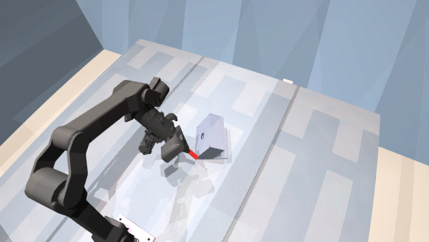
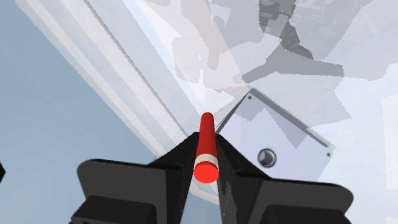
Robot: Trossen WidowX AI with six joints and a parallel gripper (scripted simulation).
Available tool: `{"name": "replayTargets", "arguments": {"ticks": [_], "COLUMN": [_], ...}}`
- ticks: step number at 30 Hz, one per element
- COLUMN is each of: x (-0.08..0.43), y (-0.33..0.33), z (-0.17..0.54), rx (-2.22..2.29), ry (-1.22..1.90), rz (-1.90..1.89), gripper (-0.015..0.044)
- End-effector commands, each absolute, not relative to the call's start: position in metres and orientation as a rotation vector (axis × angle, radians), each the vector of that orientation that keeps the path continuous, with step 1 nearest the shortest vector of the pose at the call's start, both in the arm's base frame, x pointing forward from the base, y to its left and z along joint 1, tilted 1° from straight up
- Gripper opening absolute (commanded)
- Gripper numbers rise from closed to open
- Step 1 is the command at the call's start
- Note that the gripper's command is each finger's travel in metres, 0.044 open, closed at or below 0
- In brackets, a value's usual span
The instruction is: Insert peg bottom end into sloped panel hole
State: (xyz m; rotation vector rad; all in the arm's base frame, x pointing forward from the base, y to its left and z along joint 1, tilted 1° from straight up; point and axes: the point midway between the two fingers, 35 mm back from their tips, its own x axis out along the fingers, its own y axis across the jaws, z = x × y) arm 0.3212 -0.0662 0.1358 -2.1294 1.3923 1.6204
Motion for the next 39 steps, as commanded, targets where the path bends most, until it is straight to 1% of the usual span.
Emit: {"name": "replayTargets", "arguments": {"ticks": [1, 39], "x": [0.324, 0.343], "y": [-0.063, -0.018], "z": [0.135, 0.139], "rx": [-2.150, -2.379], "ry": [1.410, 1.498], "rz": [1.603, 1.397], "gripper": [0.0000, 0.0000]}}
